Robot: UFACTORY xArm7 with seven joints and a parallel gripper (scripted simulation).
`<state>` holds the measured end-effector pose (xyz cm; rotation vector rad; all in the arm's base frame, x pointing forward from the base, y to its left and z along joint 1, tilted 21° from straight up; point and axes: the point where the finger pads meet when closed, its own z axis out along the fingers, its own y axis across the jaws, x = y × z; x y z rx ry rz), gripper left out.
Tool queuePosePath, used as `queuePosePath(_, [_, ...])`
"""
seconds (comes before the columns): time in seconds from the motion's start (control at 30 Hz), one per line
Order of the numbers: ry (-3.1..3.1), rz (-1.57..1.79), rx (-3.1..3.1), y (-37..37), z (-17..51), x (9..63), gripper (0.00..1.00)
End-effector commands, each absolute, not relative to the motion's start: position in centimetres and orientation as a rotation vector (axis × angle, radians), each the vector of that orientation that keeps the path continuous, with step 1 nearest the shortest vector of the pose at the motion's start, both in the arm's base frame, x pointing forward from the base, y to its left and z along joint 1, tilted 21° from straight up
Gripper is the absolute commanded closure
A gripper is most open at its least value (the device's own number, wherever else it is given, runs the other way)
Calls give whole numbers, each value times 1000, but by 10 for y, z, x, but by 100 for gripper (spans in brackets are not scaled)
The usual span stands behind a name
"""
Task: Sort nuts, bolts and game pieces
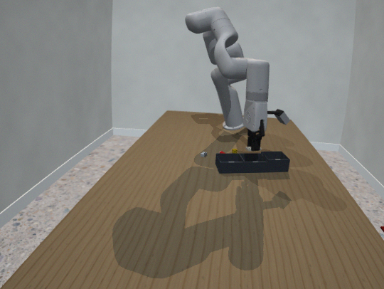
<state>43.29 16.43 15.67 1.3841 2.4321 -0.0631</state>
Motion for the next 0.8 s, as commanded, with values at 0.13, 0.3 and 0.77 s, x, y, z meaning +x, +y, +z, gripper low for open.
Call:
queuePosePath(0.13, [2301,-38,1542,166,158,434,100])
queuePosePath(0.3, [2301,-38,1542,166,158,434,100])
queuePosePath(0.77, [2301,-38,1542,163,147,437,100])
